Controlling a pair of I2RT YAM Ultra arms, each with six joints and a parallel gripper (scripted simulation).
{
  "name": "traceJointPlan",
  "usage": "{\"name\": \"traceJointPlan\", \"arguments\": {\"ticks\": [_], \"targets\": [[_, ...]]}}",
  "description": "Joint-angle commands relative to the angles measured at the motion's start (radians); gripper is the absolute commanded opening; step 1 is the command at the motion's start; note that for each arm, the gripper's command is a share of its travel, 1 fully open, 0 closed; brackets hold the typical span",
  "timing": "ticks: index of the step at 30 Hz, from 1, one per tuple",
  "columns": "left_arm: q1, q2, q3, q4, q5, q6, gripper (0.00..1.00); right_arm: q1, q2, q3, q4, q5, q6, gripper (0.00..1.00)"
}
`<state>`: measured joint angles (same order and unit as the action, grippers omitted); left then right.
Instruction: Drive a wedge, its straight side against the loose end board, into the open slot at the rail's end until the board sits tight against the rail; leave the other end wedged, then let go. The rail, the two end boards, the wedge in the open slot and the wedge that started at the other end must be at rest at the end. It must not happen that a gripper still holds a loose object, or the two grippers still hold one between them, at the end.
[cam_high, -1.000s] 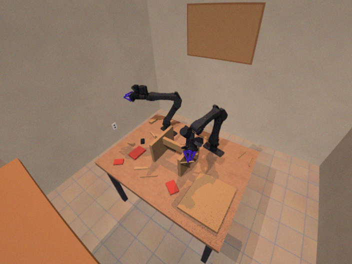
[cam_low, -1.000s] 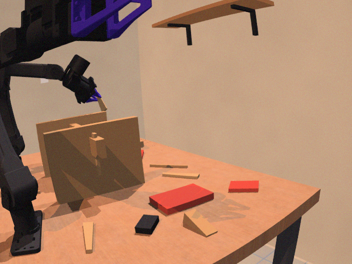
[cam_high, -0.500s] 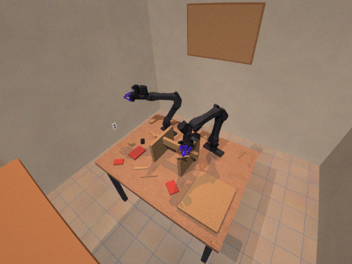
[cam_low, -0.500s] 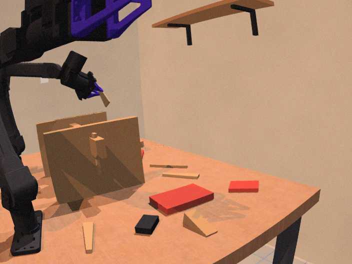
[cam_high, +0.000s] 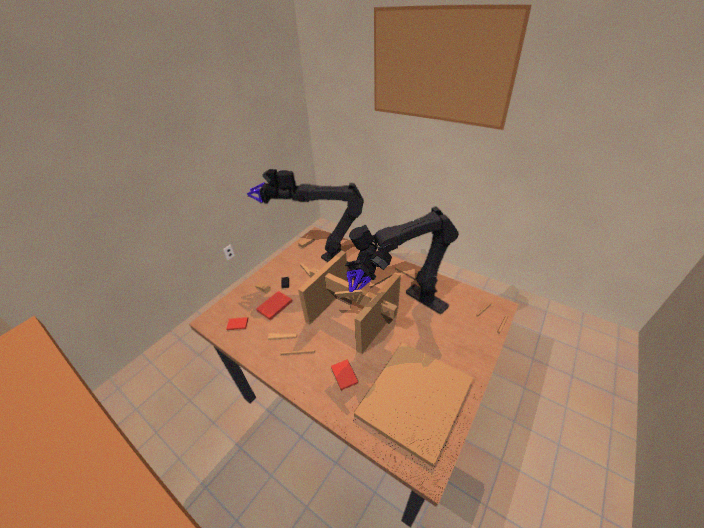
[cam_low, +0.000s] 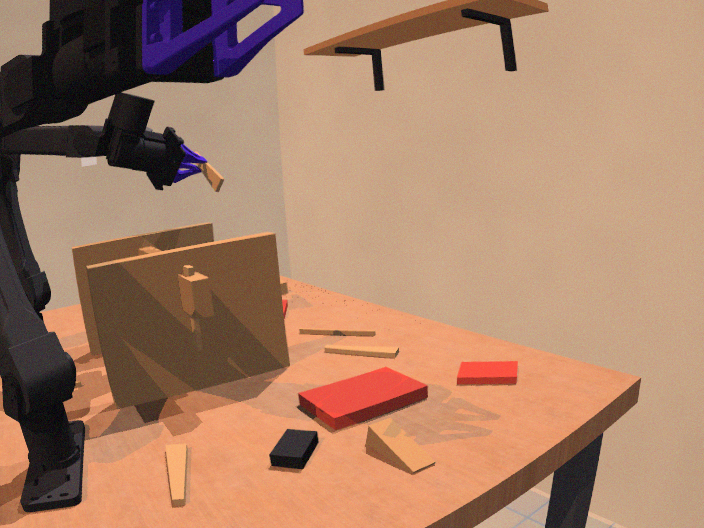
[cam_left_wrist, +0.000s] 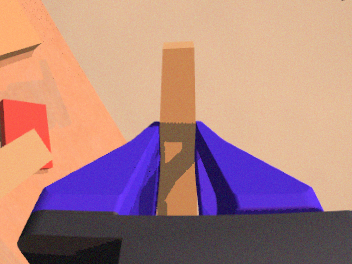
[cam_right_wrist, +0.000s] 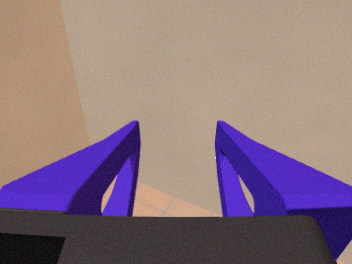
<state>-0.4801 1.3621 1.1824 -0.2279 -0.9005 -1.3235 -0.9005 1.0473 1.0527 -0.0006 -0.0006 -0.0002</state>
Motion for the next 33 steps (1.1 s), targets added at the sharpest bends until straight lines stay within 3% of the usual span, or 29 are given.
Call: {"name": "traceJointPlan", "arguments": {"ticks": [1, 33], "targets": [[-0.061, 0.021, -0.054, 0.145, -0.066, -0.056, 0.02, 0.002, -0.029, 0.044, 0.022, 0.005, 0.004, 0.39], [-0.508, 0.072, -0.607, 1.009, -0.316, -0.175, 0.02, 0.002, -0.029, 0.044, 0.022, 0.005, 0.004, 0.39]]}}
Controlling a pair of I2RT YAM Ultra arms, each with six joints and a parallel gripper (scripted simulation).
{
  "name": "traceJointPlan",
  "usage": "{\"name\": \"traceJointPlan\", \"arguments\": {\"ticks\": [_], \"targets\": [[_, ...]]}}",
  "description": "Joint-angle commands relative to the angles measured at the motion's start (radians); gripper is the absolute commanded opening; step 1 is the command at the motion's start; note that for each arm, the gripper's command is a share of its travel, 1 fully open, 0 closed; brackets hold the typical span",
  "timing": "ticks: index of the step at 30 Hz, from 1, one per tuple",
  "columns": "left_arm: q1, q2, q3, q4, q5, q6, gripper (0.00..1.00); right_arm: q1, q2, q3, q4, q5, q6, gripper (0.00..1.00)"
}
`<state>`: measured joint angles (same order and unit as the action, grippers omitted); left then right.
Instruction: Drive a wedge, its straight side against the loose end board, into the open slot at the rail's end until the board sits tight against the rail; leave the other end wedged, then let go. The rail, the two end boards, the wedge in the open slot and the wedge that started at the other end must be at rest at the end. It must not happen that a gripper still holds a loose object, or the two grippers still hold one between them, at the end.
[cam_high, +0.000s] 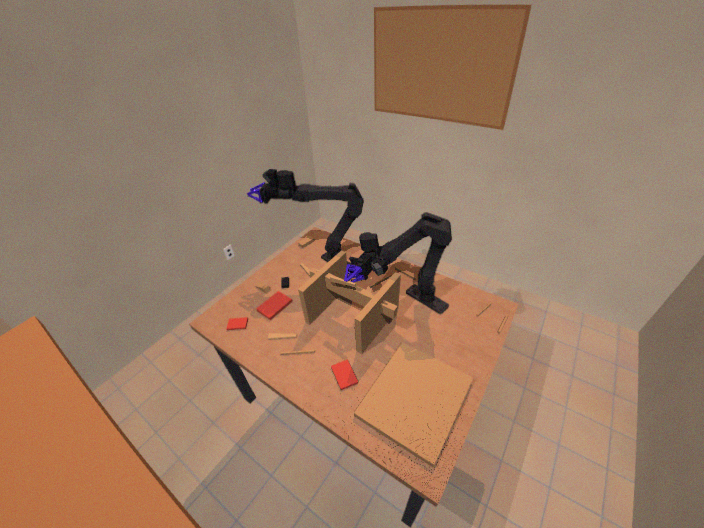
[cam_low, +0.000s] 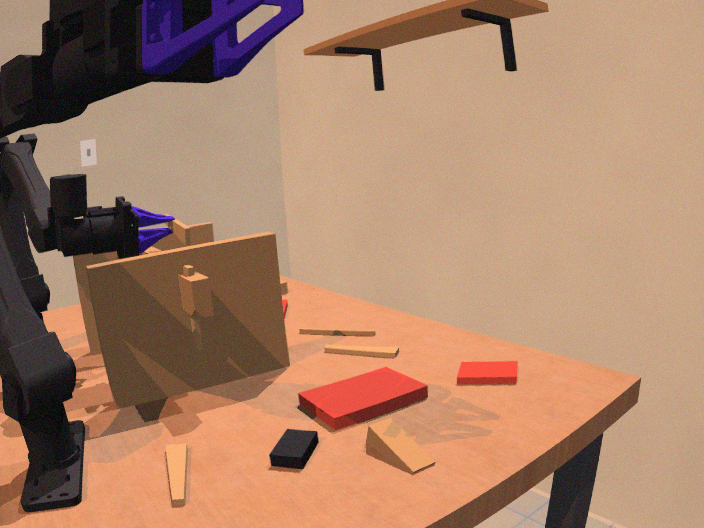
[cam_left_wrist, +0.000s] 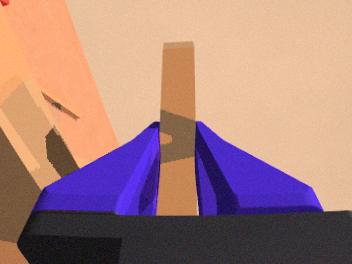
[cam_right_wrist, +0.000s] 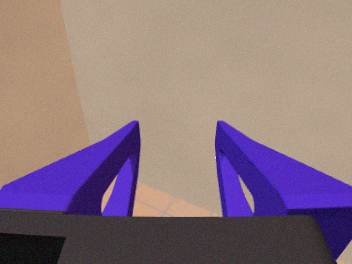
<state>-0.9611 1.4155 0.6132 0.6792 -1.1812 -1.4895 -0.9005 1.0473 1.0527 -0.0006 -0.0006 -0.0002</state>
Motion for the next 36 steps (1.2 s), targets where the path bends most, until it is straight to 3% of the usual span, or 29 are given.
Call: {"name": "traceJointPlan", "arguments": {"ticks": [1, 12, 19, 20, 36], "targets": [[-0.036, 0.021, -0.050, 0.123, -0.040, -0.007, 0.02, 0.002, -0.029, 0.044, 0.022, 0.005, 0.004, 0.39], [-0.079, 0.049, -0.116, 0.275, -0.048, 0.024, 0.02, 0.002, -0.029, 0.044, 0.022, 0.005, 0.004, 0.39], [-0.070, 0.014, -0.087, 0.280, -0.034, 0.024, 0.02, 0.002, -0.029, 0.044, 0.022, 0.005, 0.004, 0.39], [-0.068, 0.001, -0.080, 0.271, -0.034, 0.024, 0.02, 0.002, -0.029, 0.044, 0.022, 0.005, 0.004, 0.20], [-0.059, -0.014, -0.058, 0.253, -0.038, 0.006, 0.02, 0.002, -0.029, 0.044, 0.022, 0.005, 0.004, 0.20]]}}
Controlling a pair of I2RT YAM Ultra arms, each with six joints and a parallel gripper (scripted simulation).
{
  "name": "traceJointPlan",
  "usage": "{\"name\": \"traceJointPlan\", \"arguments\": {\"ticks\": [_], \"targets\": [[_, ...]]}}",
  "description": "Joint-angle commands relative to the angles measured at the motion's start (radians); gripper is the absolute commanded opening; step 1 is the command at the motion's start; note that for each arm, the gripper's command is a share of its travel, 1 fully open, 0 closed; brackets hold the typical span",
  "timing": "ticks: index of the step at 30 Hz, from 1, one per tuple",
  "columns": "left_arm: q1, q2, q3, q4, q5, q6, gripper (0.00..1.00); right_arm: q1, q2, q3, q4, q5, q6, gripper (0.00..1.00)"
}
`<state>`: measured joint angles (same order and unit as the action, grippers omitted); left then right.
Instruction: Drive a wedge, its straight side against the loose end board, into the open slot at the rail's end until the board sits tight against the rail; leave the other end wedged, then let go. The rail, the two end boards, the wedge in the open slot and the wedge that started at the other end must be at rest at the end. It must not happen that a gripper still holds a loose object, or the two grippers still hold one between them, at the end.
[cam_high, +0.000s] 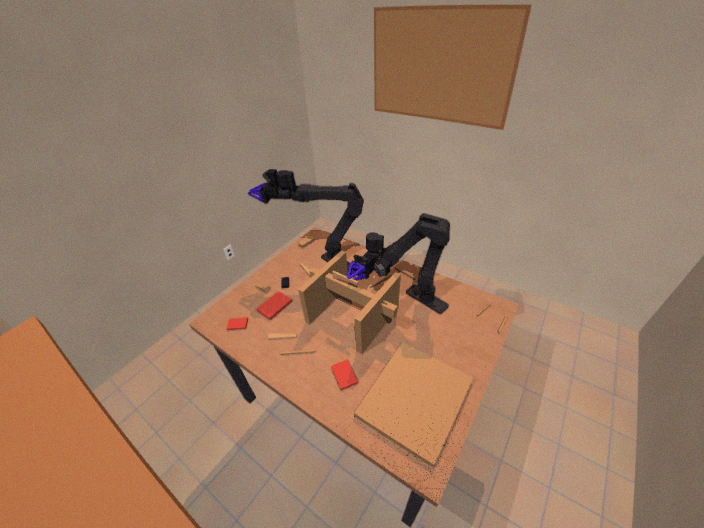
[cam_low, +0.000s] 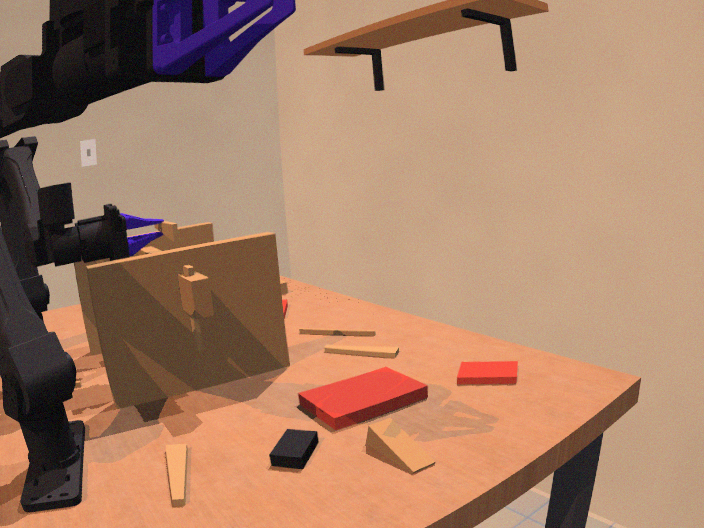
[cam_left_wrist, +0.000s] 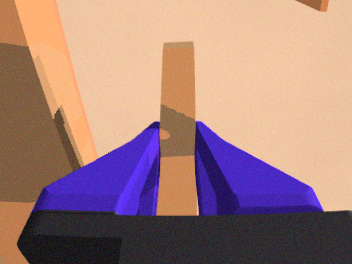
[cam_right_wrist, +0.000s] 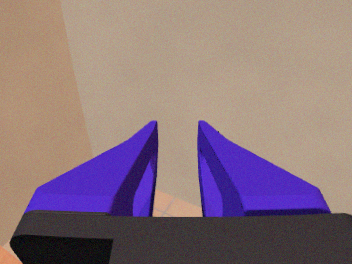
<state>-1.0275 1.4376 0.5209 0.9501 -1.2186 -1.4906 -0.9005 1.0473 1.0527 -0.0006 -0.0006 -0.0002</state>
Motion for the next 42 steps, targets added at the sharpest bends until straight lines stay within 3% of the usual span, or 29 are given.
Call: {"name": "traceJointPlan", "arguments": {"ticks": [1, 42], "targets": [[0.008, -0.036, 0.035, -0.018, 0.000, 0.007, 0.02, 0.017, 0.009, 0.047, 0.004, -0.009, 0.012, 0.20], [0.008, -0.036, 0.035, -0.018, 0.000, 0.007, 0.02, 0.246, 0.093, 0.162, -0.267, -0.127, 0.358, 0.20]]}}
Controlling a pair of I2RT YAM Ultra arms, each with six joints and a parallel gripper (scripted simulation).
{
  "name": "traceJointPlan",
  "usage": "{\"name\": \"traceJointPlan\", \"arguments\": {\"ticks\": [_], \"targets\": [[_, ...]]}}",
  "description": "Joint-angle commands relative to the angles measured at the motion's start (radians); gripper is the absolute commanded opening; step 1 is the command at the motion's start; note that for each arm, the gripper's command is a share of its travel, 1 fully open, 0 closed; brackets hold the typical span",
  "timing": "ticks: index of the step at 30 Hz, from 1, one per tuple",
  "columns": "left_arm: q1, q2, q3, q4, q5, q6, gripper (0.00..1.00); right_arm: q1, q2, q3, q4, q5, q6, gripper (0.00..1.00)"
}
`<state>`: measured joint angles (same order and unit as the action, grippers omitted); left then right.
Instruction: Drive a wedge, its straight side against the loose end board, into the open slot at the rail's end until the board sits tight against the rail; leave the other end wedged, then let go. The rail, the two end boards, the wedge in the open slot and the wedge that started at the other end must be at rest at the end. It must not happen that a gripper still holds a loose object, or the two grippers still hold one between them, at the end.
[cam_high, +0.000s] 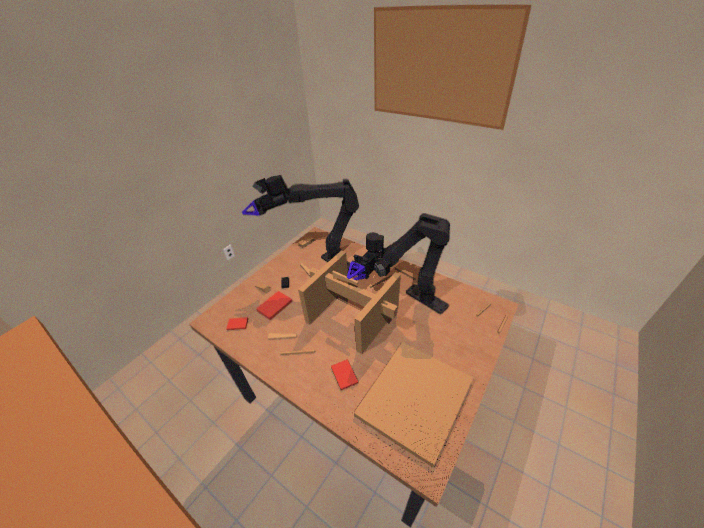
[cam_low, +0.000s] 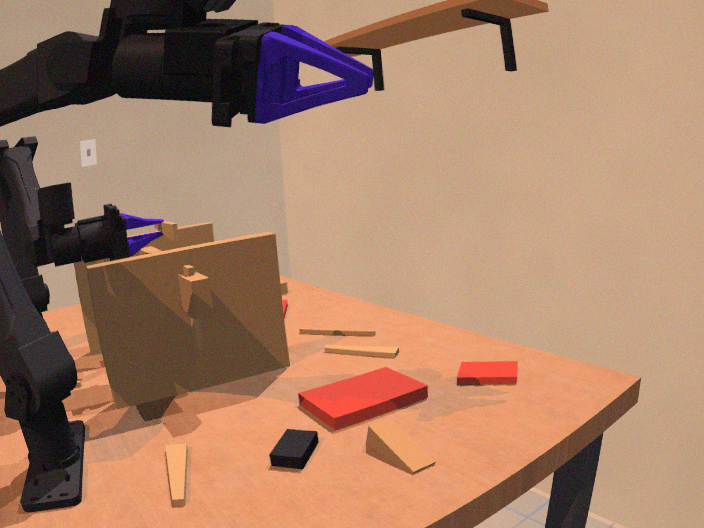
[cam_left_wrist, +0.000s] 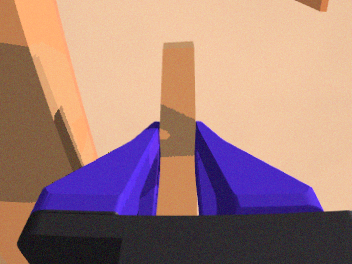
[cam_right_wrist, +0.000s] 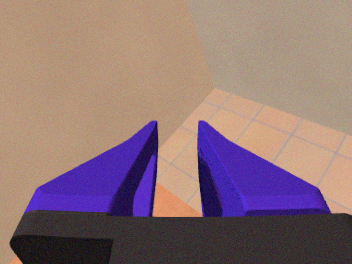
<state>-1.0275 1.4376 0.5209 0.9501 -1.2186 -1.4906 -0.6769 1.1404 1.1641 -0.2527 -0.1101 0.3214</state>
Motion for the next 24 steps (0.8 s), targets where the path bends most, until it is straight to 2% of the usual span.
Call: {"name": "traceJointPlan", "arguments": {"ticks": [1, 24], "targets": [[0.008, -0.036, 0.035, -0.018, 0.000, 0.007, 0.02, 0.031, 0.003, 0.053, -0.026, -0.022, 0.048, 0.20], [0.008, -0.036, 0.035, -0.018, 0.000, 0.007, 0.02, 0.178, 0.062, 0.124, -0.191, -0.095, 0.255, 0.20]]}}
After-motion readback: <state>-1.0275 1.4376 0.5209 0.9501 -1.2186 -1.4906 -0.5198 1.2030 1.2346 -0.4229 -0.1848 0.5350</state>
